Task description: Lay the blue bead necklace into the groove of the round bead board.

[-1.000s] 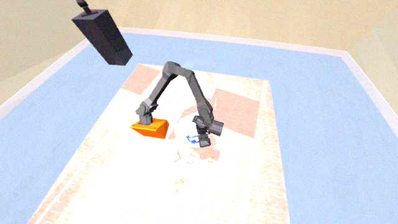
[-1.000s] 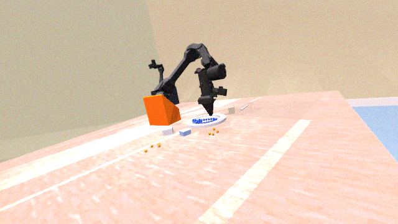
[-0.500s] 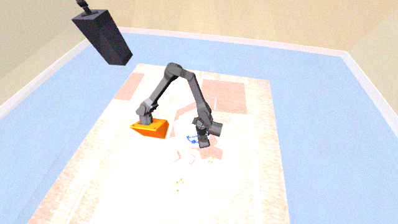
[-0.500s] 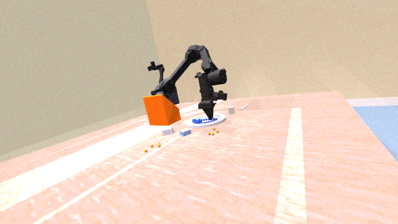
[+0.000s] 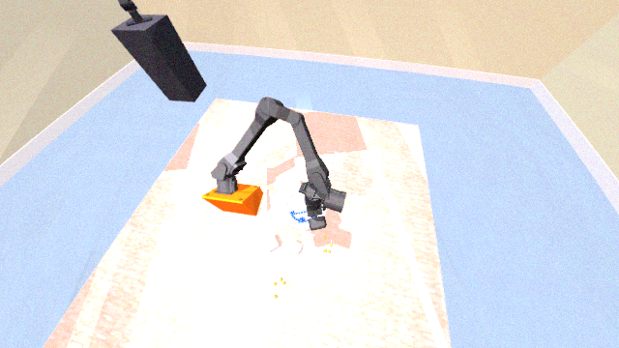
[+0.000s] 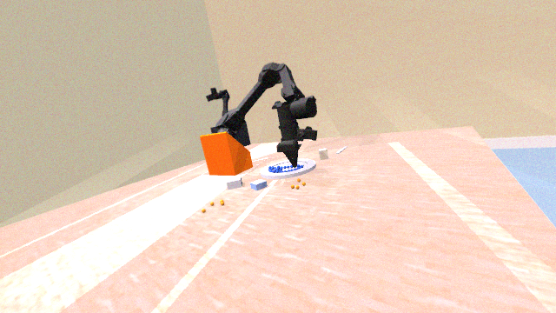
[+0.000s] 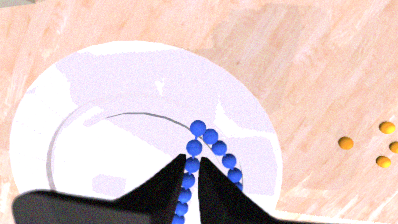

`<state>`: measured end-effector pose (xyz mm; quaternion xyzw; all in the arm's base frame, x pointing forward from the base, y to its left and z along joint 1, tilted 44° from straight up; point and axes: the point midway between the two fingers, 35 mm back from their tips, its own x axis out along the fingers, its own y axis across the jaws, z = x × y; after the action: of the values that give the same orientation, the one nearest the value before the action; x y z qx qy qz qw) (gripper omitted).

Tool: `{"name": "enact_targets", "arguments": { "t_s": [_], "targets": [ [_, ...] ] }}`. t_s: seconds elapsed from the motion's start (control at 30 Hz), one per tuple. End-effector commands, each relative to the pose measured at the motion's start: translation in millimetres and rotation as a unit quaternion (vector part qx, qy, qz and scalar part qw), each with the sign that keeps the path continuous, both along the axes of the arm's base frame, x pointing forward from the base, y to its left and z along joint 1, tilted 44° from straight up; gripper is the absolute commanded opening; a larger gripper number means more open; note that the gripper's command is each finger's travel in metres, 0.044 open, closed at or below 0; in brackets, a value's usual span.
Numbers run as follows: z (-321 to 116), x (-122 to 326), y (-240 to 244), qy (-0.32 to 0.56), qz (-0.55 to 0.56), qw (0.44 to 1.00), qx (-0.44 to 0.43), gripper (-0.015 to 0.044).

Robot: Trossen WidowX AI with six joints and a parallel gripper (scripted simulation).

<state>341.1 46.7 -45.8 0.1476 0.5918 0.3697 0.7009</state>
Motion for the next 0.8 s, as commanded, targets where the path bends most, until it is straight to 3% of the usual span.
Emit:
{"name": "enact_targets", "arguments": {
  "t_s": [0.0,0.77],
  "targets": [
    [0.2,0.2,-0.1,0.0,0.0,1.0,0.0,0.0],
    [5.4,-0.6,-3.0,0.003,-0.002,1.0,0.002,0.0]
  ]
}}
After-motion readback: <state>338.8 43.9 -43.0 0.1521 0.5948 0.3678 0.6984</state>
